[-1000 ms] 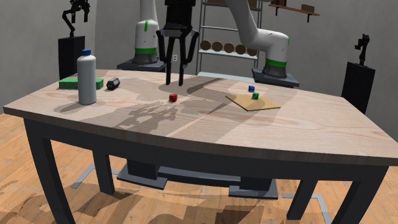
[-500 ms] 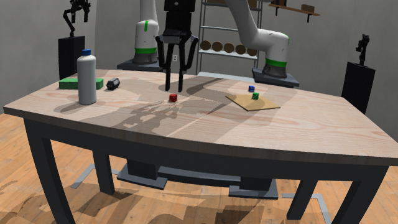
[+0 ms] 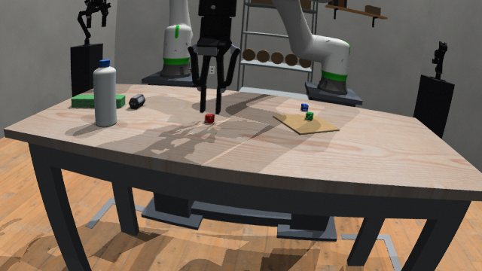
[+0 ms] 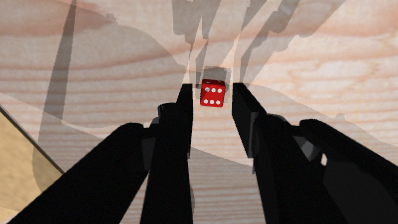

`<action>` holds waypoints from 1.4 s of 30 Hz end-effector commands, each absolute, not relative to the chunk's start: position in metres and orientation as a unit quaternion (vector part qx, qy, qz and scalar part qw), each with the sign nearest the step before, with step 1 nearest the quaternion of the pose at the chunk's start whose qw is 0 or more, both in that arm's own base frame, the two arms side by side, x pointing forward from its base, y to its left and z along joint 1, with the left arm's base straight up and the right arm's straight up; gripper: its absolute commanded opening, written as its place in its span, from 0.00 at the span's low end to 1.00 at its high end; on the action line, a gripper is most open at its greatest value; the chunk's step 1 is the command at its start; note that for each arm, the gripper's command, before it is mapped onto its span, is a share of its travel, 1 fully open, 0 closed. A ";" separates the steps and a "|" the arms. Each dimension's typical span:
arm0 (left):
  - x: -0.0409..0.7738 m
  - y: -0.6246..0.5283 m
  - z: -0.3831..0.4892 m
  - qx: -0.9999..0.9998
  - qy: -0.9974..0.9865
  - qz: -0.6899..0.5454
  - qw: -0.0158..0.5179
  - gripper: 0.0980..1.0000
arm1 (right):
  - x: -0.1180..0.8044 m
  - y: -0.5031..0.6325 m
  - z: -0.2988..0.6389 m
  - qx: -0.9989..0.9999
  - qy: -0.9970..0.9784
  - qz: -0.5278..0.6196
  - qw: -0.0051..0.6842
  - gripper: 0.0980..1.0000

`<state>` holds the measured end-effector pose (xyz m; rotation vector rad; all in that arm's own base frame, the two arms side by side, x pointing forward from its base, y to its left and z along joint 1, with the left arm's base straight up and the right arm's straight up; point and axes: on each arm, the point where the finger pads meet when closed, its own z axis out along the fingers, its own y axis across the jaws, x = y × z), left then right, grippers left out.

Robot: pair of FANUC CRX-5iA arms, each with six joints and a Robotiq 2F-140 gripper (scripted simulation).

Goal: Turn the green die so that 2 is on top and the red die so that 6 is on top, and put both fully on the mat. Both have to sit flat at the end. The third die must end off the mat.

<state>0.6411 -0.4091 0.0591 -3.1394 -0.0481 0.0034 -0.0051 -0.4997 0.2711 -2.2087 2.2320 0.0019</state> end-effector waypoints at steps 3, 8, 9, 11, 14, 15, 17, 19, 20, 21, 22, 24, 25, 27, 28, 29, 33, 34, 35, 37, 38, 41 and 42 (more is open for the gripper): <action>0.642 -0.410 0.061 -1.000 -0.015 0.000 0.000 0.21 | -0.005 -0.500 0.272 -0.703 0.711 0.000 0.000 1.00; 0.642 -0.410 0.061 -1.000 -0.015 0.000 0.000 0.21 | -0.005 -0.500 0.272 -0.703 0.711 0.000 0.000 1.00; 0.642 -0.410 0.061 -1.000 -0.015 0.000 0.000 0.21 | -0.005 -0.500 0.272 -0.703 0.711 0.000 0.000 1.00; 0.642 -0.410 0.061 -1.000 -0.015 0.000 0.000 0.21 | -0.005 -0.500 0.272 -0.703 0.711 0.000 0.000 1.00; 0.642 -0.410 0.061 -1.000 -0.015 0.000 0.000 0.21 | -0.005 -0.500 0.272 -0.703 0.711 0.000 0.000 1.00; 0.642 -0.410 0.061 -1.000 -0.015 0.000 0.000 0.21 | -0.005 -0.500 0.272 -0.703 0.711 0.000 0.000 1.00; 0.642 -0.410 0.061 -1.000 -0.015 0.000 0.000 0.21 | -0.005 -0.500 0.272 -0.703 0.711 0.000 0.000 1.00; 0.642 -0.410 0.061 -1.000 -0.015 0.000 0.000 0.21 | -0.005 -0.500 0.272 -0.703 0.711 0.000 0.000 1.00; 0.642 -0.410 0.061 -1.000 -0.015 0.000 0.000 0.21 | -0.005 -0.500 0.272 -0.703 0.711 0.000 0.000 1.00; 0.642 -0.410 0.061 -1.000 -0.015 0.000 0.000 0.21 | -0.005 -0.500 0.272 -0.703 0.711 0.000 0.000 1.00; 0.642 -0.410 0.061 -1.000 -0.015 0.000 0.000 0.21 | -0.005 -0.500 0.272 -0.703 0.711 0.000 0.000 1.00; 0.642 -0.410 0.061 -1.000 -0.015 0.000 0.000 0.21 | -0.005 -0.500 0.272 -0.703 0.711 0.000 0.000 1.00; 0.642 -0.410 0.061 -1.000 -0.015 0.000 0.000 0.21 | -0.005 -0.500 0.272 -0.703 0.711 0.000 0.000 1.00; 0.642 -0.410 0.061 -1.000 -0.015 0.000 0.000 0.21 | -0.005 -0.500 0.272 -0.703 0.711 0.000 0.000 1.00; 0.642 -0.410 0.061 -1.000 -0.015 0.000 0.000 0.21 | -0.005 -0.500 0.272 -0.703 0.711 0.000 0.000 1.00; 0.642 -0.410 0.061 -1.000 -0.015 0.000 0.000 0.21 | -0.005 -0.500 0.272 -0.703 0.711 0.000 0.000 1.00; 0.642 -0.410 0.060 -1.000 -0.015 0.000 0.000 0.21 | -0.005 -0.500 0.272 -0.703 0.711 0.000 0.000 1.00; 0.642 -0.410 0.059 -1.000 -0.015 0.000 0.000 0.21 | -0.005 -0.500 0.272 -0.703 0.711 0.000 0.000 1.00; 0.642 -0.410 0.059 -1.000 -0.015 0.000 0.000 0.21 | -0.005 -0.500 0.272 -0.703 0.711 0.000 0.000 1.00; 0.642 -0.410 0.057 -1.000 -0.015 0.000 0.000 0.21 | -0.005 -0.500 0.272 -0.703 0.711 0.000 0.000 1.00; 0.642 -0.410 0.057 -1.000 -0.015 0.000 0.000 0.21 | -0.005 -0.500 0.272 -0.703 0.711 0.000 0.000 1.00; 0.642 -0.410 0.054 -1.000 -0.015 0.000 0.000 0.21 | -0.005 -0.500 0.272 -0.703 0.711 0.000 0.000 1.00; 0.642 -0.410 0.053 -1.000 -0.015 0.000 0.000 0.21 | -0.005 -0.500 0.272 -0.703 0.711 0.000 0.000 1.00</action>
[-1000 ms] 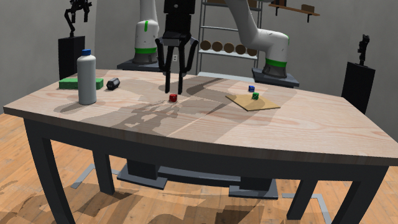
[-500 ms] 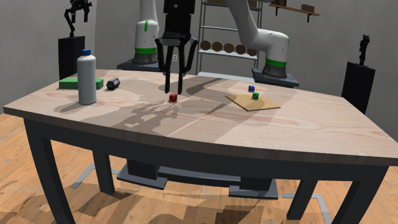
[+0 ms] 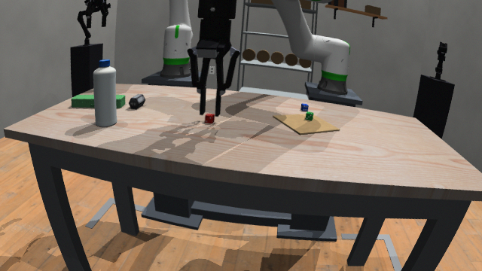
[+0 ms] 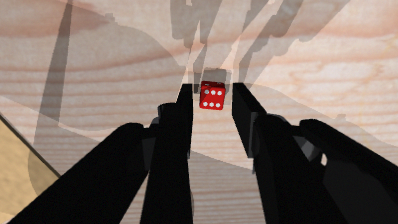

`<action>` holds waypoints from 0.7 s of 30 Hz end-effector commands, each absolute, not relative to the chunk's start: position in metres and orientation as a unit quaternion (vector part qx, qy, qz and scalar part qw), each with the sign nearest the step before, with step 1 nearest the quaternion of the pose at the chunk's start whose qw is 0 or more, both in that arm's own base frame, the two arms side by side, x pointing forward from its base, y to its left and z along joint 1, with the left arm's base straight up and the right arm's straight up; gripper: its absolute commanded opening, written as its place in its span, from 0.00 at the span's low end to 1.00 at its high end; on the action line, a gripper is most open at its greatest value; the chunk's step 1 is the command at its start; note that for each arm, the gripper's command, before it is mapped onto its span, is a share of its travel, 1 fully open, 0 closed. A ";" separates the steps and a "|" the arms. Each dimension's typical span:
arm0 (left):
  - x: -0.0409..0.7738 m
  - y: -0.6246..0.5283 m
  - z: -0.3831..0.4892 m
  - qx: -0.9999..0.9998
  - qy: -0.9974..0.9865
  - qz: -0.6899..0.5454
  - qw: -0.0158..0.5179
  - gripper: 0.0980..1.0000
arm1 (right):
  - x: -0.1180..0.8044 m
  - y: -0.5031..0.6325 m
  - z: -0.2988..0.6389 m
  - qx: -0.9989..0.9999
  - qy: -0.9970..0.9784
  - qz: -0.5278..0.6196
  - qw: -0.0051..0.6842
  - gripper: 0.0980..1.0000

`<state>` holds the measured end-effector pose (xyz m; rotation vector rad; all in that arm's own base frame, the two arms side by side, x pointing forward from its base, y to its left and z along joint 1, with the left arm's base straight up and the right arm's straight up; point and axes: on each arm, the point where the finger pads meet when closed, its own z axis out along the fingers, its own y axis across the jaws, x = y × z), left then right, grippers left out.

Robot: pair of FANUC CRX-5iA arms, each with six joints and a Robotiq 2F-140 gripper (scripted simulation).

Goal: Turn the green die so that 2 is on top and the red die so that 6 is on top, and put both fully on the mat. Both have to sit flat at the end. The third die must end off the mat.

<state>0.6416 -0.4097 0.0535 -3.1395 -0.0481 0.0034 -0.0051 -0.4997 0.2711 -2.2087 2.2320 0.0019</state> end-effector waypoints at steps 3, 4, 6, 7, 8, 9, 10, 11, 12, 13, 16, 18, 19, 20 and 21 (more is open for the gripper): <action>0.642 -0.410 0.048 -1.000 -0.015 0.000 0.000 0.21 | -0.005 -0.500 0.272 -0.703 0.711 0.000 0.000 1.00; 0.642 -0.410 0.047 -1.000 -0.015 0.000 0.000 0.21 | -0.005 -0.500 0.272 -0.703 0.711 0.000 0.000 1.00; 0.642 -0.410 0.044 -1.000 -0.015 0.000 0.000 0.21 | -0.005 -0.500 0.272 -0.703 0.711 0.000 0.000 1.00; 0.642 -0.410 0.042 -1.000 -0.015 0.000 0.000 0.21 | -0.005 -0.500 0.272 -0.703 0.711 0.000 0.000 1.00; 0.642 -0.410 0.041 -1.000 -0.015 0.000 0.000 0.21 | -0.005 -0.500 0.272 -0.703 0.711 0.000 0.000 1.00; 0.642 -0.410 0.039 -1.000 -0.015 0.000 0.000 0.21 | -0.005 -0.500 0.272 -0.703 0.711 0.000 0.000 1.00; 0.642 -0.410 0.038 -1.000 -0.015 0.000 0.000 0.21 | -0.005 -0.500 0.272 -0.703 0.711 0.000 0.000 1.00; 0.642 -0.410 0.037 -1.000 -0.015 0.000 0.000 0.21 | -0.005 -0.500 0.272 -0.703 0.711 0.000 0.000 1.00; 0.642 -0.410 0.036 -1.000 -0.015 0.000 0.000 0.21 | -0.005 -0.500 0.272 -0.703 0.711 0.000 0.000 1.00; 0.642 -0.410 0.036 -1.000 -0.015 0.000 0.000 0.21 | -0.005 -0.500 0.272 -0.703 0.711 0.000 0.000 1.00; 0.642 -0.410 0.035 -1.000 -0.015 0.000 0.000 0.21 | -0.005 -0.500 0.272 -0.703 0.711 0.000 0.000 1.00; 0.642 -0.410 0.035 -1.000 -0.015 0.000 0.000 0.21 | -0.005 -0.500 0.272 -0.703 0.711 0.000 0.000 1.00; 0.642 -0.410 0.035 -1.000 -0.015 0.000 0.000 0.21 | -0.005 -0.500 0.272 -0.703 0.711 0.000 0.000 1.00; 0.642 -0.410 0.035 -1.000 -0.015 0.000 0.000 0.21 | -0.005 -0.500 0.272 -0.703 0.711 0.000 0.000 1.00; 0.642 -0.410 0.035 -1.000 -0.015 0.000 0.000 0.21 | -0.005 -0.500 0.272 -0.703 0.711 0.000 0.000 1.00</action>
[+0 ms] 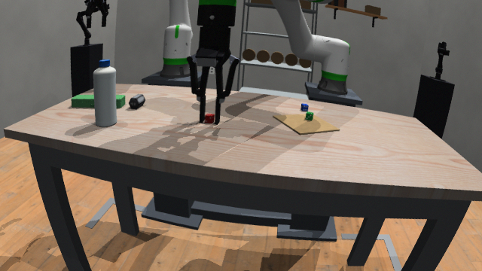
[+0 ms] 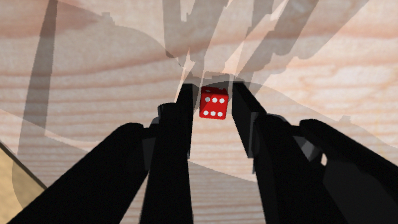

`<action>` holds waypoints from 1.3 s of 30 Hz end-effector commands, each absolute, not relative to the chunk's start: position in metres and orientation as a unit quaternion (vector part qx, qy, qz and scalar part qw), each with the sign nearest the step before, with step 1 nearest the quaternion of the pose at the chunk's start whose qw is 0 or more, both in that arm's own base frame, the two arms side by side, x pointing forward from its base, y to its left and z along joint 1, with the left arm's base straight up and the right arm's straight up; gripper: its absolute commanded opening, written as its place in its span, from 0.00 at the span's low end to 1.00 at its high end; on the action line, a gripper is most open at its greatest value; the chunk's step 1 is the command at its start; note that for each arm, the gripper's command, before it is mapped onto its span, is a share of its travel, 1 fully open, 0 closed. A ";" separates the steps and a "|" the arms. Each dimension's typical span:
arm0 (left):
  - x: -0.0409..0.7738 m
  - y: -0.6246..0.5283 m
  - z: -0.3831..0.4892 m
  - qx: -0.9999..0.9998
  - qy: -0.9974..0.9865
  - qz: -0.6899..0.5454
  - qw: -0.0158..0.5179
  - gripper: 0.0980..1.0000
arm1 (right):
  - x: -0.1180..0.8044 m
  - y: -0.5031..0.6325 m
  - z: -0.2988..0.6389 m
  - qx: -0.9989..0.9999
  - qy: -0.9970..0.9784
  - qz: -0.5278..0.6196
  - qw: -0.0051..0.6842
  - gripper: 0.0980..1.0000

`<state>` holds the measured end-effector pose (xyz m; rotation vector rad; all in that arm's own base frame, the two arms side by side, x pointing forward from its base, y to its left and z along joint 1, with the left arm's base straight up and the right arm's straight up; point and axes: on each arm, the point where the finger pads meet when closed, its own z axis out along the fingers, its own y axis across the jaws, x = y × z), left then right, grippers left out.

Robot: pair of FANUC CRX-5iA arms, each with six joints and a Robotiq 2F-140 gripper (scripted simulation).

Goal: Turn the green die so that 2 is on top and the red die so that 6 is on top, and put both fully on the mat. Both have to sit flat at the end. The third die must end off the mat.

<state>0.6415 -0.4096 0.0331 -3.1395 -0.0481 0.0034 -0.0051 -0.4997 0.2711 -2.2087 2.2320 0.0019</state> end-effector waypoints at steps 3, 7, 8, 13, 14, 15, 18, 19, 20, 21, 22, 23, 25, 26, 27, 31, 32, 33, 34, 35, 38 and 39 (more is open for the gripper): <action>0.642 -0.410 0.035 -1.000 -0.015 0.000 0.000 0.21 | -0.005 -0.500 0.272 -0.703 0.711 0.000 0.000 1.00; 0.642 -0.410 0.035 -1.000 -0.015 0.000 0.000 0.21 | -0.005 -0.500 0.272 -0.703 0.711 0.000 0.000 1.00; 0.642 -0.410 0.035 -1.000 -0.015 0.000 0.000 0.21 | -0.005 -0.500 0.272 -0.703 0.711 0.000 0.000 1.00; 0.642 -0.410 0.035 -1.000 -0.015 0.000 0.000 0.21 | -0.005 -0.500 0.272 -0.703 0.711 0.000 0.000 1.00; 0.642 -0.410 0.035 -1.000 -0.015 0.000 0.000 0.21 | -0.005 -0.500 0.272 -0.703 0.711 0.000 0.000 1.00; 0.642 -0.410 0.035 -1.000 -0.015 0.000 0.000 0.21 | -0.005 -0.500 0.272 -0.703 0.711 0.000 0.000 1.00; 0.642 -0.410 0.035 -1.000 -0.015 0.000 0.000 0.09 | -0.005 -0.500 0.272 -0.703 0.711 0.000 0.000 1.00; 0.642 -0.410 0.035 -1.000 -0.015 0.000 0.000 0.09 | -0.005 -0.500 0.272 -0.703 0.711 0.000 0.000 1.00; 0.642 -0.410 0.035 -1.000 -0.015 0.000 0.000 0.09 | -0.005 -0.500 0.272 -0.703 0.711 0.000 0.000 1.00; 0.642 -0.410 0.035 -1.000 -0.015 0.000 0.000 0.09 | -0.005 -0.500 0.272 -0.703 0.711 0.000 0.000 1.00; 0.642 -0.410 0.035 -1.000 -0.015 0.000 0.000 0.09 | -0.005 -0.500 0.272 -0.703 0.711 0.000 0.000 1.00; 0.642 -0.410 0.035 -1.000 -0.015 0.000 0.000 0.09 | -0.005 -0.500 0.272 -0.703 0.711 0.000 0.000 1.00; 0.642 -0.410 0.035 -1.000 -0.015 0.000 0.000 0.09 | -0.005 -0.500 0.272 -0.703 0.711 0.000 0.000 1.00; 0.642 -0.410 0.035 -1.000 -0.015 0.000 0.000 0.09 | -0.005 -0.500 0.272 -0.703 0.711 0.000 0.000 1.00; 0.642 -0.410 0.035 -1.000 -0.015 0.000 0.000 0.09 | -0.005 -0.500 0.272 -0.703 0.711 0.000 0.000 1.00; 0.642 -0.410 0.035 -1.000 -0.015 0.000 0.000 0.09 | -0.005 -0.500 0.272 -0.703 0.711 0.000 0.000 1.00; 0.642 -0.410 0.035 -1.000 -0.015 0.000 0.000 0.09 | -0.005 -0.500 0.272 -0.703 0.711 0.000 0.000 1.00; 0.642 -0.410 0.035 -1.000 -0.015 0.000 0.000 0.09 | -0.005 -0.500 0.272 -0.703 0.711 0.000 0.000 1.00; 0.642 -0.410 0.035 -1.000 -0.015 0.000 0.000 0.09 | -0.005 -0.500 0.272 -0.703 0.711 0.000 0.000 1.00; 0.642 -0.410 0.035 -1.000 -0.015 0.000 0.000 0.09 | -0.005 -0.500 0.272 -0.703 0.711 0.000 0.000 1.00; 0.642 -0.410 0.035 -1.000 -0.015 0.000 0.000 0.09 | -0.005 -0.500 0.272 -0.703 0.711 0.000 0.000 1.00; 0.642 -0.410 0.035 -1.000 -0.015 0.000 0.000 0.09 | -0.005 -0.500 0.272 -0.703 0.711 0.000 0.000 1.00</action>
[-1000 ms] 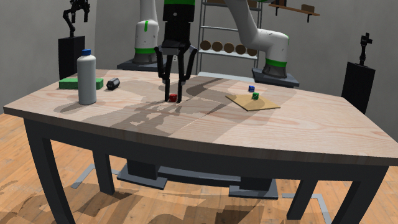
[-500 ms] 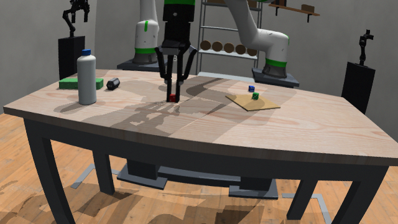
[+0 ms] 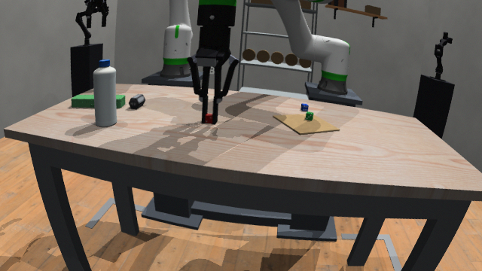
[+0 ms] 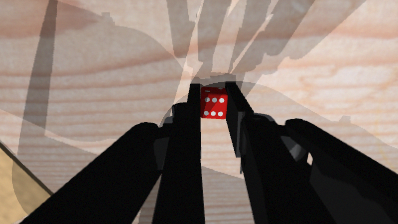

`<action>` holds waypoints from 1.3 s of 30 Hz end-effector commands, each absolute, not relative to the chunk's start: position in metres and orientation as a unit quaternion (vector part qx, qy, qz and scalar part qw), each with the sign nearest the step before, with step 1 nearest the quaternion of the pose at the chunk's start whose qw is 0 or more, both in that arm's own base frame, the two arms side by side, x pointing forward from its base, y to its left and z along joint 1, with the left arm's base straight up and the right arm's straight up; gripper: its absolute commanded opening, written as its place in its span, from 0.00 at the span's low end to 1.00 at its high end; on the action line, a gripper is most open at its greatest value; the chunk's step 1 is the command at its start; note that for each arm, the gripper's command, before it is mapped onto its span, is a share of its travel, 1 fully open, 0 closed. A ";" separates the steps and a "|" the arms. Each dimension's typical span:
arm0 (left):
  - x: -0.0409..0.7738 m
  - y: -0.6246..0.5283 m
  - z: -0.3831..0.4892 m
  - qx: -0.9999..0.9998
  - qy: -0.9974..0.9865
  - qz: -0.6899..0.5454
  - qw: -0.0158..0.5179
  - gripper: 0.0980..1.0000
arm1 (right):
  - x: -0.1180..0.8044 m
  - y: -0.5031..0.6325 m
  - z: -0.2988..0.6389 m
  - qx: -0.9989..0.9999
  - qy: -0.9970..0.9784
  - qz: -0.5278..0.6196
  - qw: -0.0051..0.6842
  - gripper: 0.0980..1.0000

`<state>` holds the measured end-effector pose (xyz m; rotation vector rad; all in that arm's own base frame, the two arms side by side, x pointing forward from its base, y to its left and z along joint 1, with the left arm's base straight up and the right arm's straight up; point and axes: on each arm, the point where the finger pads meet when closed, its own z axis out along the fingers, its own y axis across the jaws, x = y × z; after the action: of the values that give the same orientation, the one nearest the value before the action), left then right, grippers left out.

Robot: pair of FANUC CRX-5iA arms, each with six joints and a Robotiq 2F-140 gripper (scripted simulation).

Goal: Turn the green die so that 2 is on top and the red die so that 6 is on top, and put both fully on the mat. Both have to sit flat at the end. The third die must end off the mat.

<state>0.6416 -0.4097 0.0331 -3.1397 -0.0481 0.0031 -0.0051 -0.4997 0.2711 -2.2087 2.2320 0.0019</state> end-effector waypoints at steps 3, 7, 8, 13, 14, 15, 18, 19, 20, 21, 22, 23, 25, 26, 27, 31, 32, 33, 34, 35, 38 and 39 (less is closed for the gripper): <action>0.642 -0.410 0.035 -1.000 -0.015 0.000 0.000 0.09 | -0.005 -0.500 0.272 -0.703 0.711 0.000 0.000 1.00; 0.642 -0.410 0.035 -1.000 -0.015 0.000 0.000 0.09 | -0.005 -0.500 0.272 -0.703 0.711 0.000 0.000 1.00; 0.642 -0.410 0.035 -1.000 -0.015 0.000 0.000 0.09 | -0.005 -0.500 0.272 -0.703 0.711 0.000 0.000 1.00; 0.642 -0.410 0.035 -1.000 -0.015 0.000 0.000 0.09 | -0.005 -0.500 0.272 -0.703 0.711 0.000 0.000 1.00; 0.642 -0.410 0.037 -1.000 -0.015 0.000 0.000 0.09 | -0.005 -0.500 0.272 -0.703 0.711 0.000 0.000 1.00; 0.642 -0.410 0.040 -1.000 -0.015 0.000 0.000 0.09 | -0.005 -0.500 0.272 -0.703 0.711 0.000 0.000 1.00; 0.642 -0.410 0.055 -1.000 -0.015 0.000 0.000 0.09 | -0.005 -0.500 0.272 -0.703 0.711 0.000 0.000 1.00; 0.642 -0.410 0.062 -1.000 -0.015 0.000 0.000 0.09 | -0.005 -0.500 0.272 -0.703 0.711 0.000 0.000 1.00; 0.642 -0.410 0.070 -1.000 -0.015 0.000 0.000 0.09 | -0.005 -0.500 0.272 -0.703 0.711 0.000 0.000 1.00; 0.642 -0.410 0.070 -1.000 -0.015 0.000 0.000 0.09 | -0.005 -0.500 0.272 -0.703 0.711 0.000 0.000 1.00; 0.642 -0.410 0.070 -1.000 -0.015 0.000 0.000 0.09 | -0.005 -0.500 0.272 -0.703 0.711 0.000 0.000 1.00; 0.642 -0.410 0.078 -1.000 -0.015 0.000 0.000 0.09 | -0.005 -0.500 0.272 -0.703 0.711 0.000 0.000 1.00; 0.642 -0.410 0.093 -1.000 -0.015 0.000 0.000 0.09 | -0.005 -0.500 0.272 -0.703 0.711 0.000 0.000 1.00; 0.642 -0.410 0.101 -1.000 -0.015 0.000 0.000 0.09 | -0.005 -0.500 0.272 -0.703 0.711 0.000 0.000 1.00; 0.642 -0.410 0.108 -1.000 -0.015 0.000 0.000 0.09 | -0.005 -0.500 0.272 -0.703 0.711 0.000 0.000 1.00; 0.642 -0.410 0.127 -1.000 -0.015 0.000 0.000 0.09 | -0.005 -0.500 0.272 -0.703 0.711 0.000 0.000 1.00; 0.642 -0.410 0.130 -1.000 -0.015 0.000 0.000 0.09 | -0.005 -0.500 0.272 -0.703 0.711 0.000 0.000 1.00; 0.642 -0.410 0.132 -1.000 -0.015 0.000 0.000 0.09 | -0.005 -0.500 0.272 -0.703 0.711 0.000 0.000 1.00; 0.642 -0.410 0.134 -1.000 -0.015 0.000 0.000 0.09 | -0.005 -0.500 0.272 -0.703 0.711 0.000 0.000 1.00; 0.642 -0.410 0.134 -1.000 -0.015 0.000 0.000 0.09 | -0.005 -0.500 0.272 -0.703 0.711 0.000 0.000 1.00; 0.642 -0.410 0.135 -1.000 -0.015 0.000 0.000 0.09 | -0.005 -0.500 0.272 -0.703 0.711 0.000 0.000 1.00; 0.642 -0.410 0.135 -1.000 -0.015 0.000 0.000 0.09 | -0.005 -0.500 0.272 -0.703 0.711 0.000 0.000 1.00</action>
<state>0.6418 -0.4096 0.1327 -3.1400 -0.0483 0.0031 -0.0051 -0.4997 0.2711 -2.2087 2.2320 0.0019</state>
